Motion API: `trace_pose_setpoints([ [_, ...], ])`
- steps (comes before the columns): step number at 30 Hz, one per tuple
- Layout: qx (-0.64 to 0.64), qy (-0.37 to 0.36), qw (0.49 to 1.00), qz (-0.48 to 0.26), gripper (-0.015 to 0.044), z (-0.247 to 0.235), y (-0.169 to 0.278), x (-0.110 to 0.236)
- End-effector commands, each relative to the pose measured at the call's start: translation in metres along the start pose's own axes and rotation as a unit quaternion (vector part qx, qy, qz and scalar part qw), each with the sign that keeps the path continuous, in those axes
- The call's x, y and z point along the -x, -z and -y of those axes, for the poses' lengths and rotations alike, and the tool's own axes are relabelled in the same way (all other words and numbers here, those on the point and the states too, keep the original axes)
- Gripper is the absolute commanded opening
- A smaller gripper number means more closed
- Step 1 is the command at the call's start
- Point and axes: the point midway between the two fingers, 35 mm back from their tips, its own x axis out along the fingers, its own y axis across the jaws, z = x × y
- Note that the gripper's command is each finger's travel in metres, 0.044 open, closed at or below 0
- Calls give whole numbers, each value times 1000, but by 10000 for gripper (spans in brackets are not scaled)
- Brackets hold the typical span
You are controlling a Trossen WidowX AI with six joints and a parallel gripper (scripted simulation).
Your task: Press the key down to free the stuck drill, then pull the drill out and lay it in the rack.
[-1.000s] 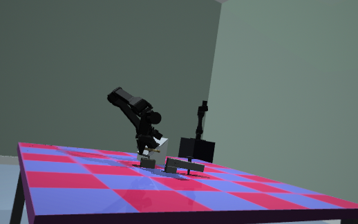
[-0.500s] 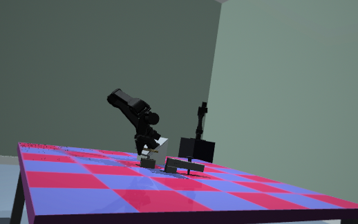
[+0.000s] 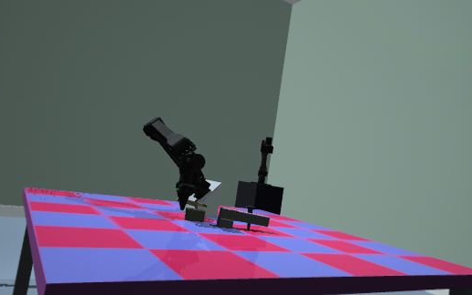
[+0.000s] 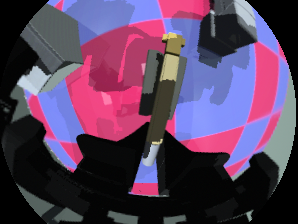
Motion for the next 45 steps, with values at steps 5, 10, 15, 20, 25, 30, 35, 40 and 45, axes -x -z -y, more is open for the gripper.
trace_pose_setpoints([
  [5, 1, 1, 1000, 2, 0, 0, 0, -9],
  [10, 1, 1, 1000, 2, 0, 0, 0, -15],
  [15, 1, 1, 1000, 2, 0, 0, 0, -21],
  [20, 1, 1, 1000, 0, 26, 0, 1, -21],
  [25, 1, 1, 1000, 0, 157, 0, 1, -21],
  [30, 1, 1, 1000, 0, 289, 0, 1, -21],
  [35, 1, 1, 1000, 0, 420, 0, 1, -21],
  [40, 1, 1, 1000, 2, 440, 0, 0, -10],
  [45, 1, 0, 1000, 3, 440, -2, -1, 11],
])
